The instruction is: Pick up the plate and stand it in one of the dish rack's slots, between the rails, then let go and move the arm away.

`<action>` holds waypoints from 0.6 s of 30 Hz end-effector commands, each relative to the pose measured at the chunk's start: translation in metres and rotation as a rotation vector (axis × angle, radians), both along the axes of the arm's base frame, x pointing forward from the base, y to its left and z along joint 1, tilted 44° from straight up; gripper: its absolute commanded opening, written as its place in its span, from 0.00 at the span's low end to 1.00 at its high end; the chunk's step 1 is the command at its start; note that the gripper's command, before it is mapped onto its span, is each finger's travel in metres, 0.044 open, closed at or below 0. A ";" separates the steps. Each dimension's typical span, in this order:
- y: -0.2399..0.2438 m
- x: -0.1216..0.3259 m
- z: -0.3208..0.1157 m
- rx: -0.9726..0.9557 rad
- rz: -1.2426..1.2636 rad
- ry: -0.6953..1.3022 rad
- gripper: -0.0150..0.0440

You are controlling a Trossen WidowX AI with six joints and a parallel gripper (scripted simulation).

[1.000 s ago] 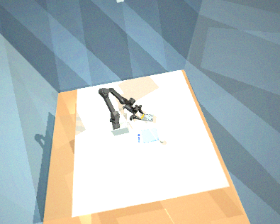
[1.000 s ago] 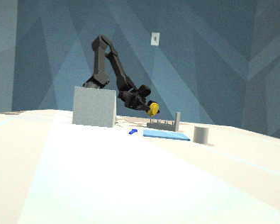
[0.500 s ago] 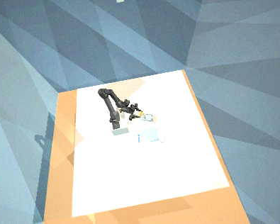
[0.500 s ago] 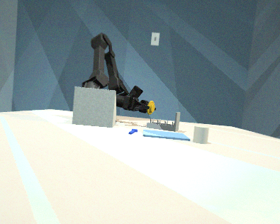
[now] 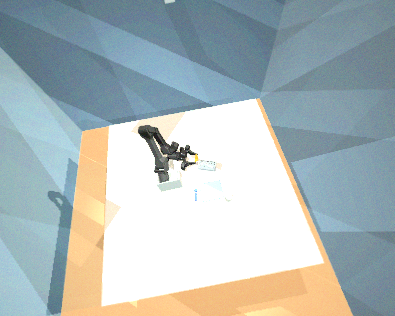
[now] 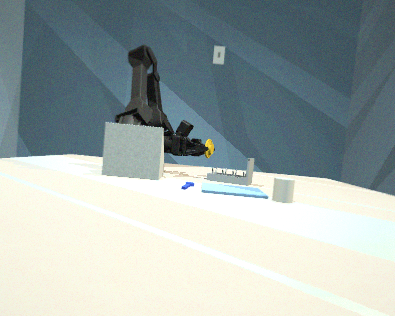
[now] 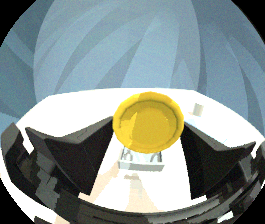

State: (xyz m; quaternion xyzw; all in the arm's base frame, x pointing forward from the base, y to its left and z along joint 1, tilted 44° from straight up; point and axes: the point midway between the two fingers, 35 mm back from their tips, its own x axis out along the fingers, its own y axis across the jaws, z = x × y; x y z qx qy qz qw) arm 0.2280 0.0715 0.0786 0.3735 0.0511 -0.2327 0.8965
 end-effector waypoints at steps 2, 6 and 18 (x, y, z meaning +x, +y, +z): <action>0.000 0.000 0.000 0.002 -0.005 -0.008 0.25; 0.003 0.004 -0.005 0.002 -0.004 -0.007 0.25; 0.011 0.016 -0.020 0.003 -0.004 -0.006 0.25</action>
